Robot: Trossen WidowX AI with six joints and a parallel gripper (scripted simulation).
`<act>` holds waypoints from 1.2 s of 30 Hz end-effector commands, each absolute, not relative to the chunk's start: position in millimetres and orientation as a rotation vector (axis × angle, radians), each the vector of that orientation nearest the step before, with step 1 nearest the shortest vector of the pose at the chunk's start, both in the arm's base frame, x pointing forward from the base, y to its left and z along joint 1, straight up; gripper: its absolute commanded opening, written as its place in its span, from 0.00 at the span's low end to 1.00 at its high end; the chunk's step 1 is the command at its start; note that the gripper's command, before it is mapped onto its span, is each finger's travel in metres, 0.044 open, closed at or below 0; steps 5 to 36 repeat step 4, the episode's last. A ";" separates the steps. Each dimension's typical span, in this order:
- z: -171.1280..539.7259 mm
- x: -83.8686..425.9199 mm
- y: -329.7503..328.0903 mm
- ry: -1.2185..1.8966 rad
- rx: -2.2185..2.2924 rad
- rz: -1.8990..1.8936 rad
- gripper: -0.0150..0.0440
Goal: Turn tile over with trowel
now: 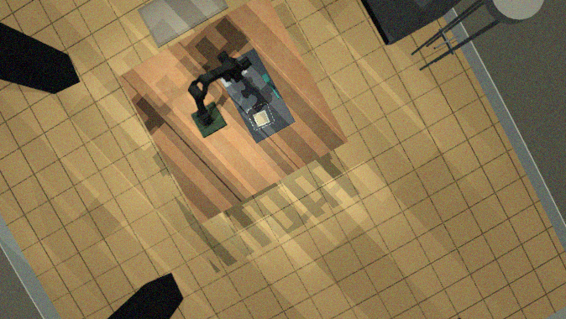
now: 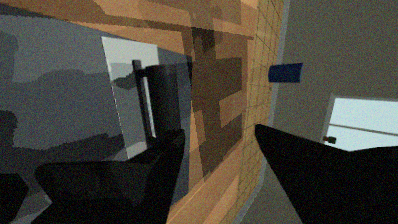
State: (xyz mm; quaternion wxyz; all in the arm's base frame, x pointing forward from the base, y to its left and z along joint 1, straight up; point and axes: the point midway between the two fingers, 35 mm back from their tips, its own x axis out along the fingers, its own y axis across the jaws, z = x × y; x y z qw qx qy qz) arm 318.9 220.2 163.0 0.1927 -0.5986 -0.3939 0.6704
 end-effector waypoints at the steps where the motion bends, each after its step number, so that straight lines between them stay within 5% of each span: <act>1: 163.9 318.5 220.4 -1.113 -1.679 1.878 0.76; 36: 163.9 318.5 220.4 -1.113 -1.679 1.878 0.76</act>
